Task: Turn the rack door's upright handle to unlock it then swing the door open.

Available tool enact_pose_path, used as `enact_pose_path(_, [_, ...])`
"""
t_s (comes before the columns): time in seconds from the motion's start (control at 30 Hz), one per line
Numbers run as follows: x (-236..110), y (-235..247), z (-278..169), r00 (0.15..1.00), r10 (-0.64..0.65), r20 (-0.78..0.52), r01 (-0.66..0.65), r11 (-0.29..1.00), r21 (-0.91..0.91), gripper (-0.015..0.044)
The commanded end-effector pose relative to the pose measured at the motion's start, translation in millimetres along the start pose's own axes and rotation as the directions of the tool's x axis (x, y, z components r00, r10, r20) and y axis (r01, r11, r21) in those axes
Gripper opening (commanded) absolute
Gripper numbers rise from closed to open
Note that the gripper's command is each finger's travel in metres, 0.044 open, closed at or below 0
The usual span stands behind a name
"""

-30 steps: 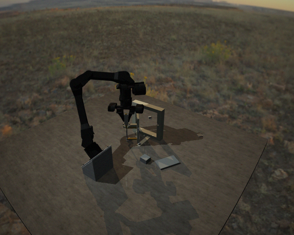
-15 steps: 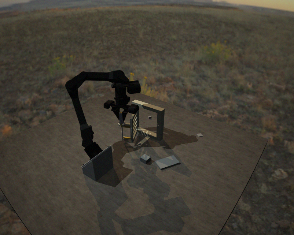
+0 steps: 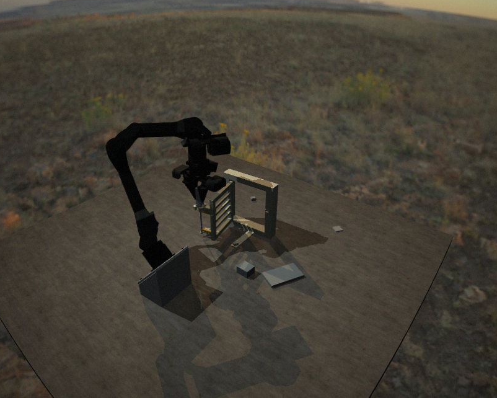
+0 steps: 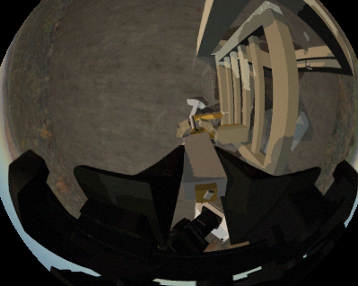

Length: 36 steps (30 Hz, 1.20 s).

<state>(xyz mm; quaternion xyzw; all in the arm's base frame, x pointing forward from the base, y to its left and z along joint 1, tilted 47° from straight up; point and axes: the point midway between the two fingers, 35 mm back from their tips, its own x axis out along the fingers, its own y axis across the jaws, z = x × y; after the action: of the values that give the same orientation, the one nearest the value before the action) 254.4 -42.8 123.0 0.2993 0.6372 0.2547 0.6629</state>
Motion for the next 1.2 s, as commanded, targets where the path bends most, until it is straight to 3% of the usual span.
enact_pose_path(0.0, [-1,6,2,1.0,0.002,0.004,-0.002,0.998,0.059,0.0011])
enact_pose_path(0.3, [-1,20,7,1.0,0.003,0.005,-0.004,0.984,0.178,0.0011])
enact_pose_path(0.67, [-1,21,7,1.0,0.003,0.005,-0.004,0.984,0.18,0.0011])
enact_pose_path(1.0, [-1,21,7,1.0,0.003,0.005,-0.004,0.984,0.18,0.0274])
enact_pose_path(1.17, [-6,21,8,1.0,-0.004,0.019,0.001,0.983,0.183,0.0284])
